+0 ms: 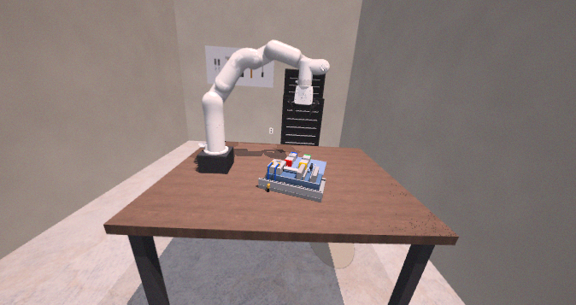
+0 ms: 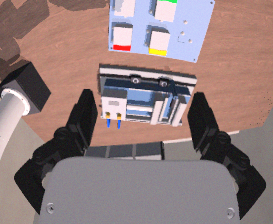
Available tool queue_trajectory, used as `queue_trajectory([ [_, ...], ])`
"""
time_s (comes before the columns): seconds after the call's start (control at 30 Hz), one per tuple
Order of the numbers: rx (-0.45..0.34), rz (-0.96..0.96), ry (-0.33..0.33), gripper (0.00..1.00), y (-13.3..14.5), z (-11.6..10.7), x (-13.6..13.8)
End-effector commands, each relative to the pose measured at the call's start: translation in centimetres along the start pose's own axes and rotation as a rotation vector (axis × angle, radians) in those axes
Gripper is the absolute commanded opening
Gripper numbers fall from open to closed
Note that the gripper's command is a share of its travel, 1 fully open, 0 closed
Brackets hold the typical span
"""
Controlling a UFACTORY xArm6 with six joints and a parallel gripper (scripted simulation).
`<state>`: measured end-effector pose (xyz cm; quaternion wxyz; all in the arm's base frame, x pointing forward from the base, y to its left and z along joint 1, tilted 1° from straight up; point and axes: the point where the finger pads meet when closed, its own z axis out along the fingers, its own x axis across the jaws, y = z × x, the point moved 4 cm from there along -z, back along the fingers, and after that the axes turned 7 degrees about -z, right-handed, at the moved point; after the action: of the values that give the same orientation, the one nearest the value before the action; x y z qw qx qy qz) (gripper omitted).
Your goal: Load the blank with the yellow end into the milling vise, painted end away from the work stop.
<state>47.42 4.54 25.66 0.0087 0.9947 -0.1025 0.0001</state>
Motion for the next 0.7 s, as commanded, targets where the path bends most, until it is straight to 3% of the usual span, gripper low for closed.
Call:
queue_trajectory([
  [0.0, 0.003, -0.119, 0.003, 1.00, 0.04, 0.02, 0.05],
  [0.23, 0.003, -0.119, 0.003, 1.00, 0.04, 0.02, 0.05],
  [0.67, 0.003, 0.120, 0.003, 1.00, 0.00, -0.16, 0.04],
])
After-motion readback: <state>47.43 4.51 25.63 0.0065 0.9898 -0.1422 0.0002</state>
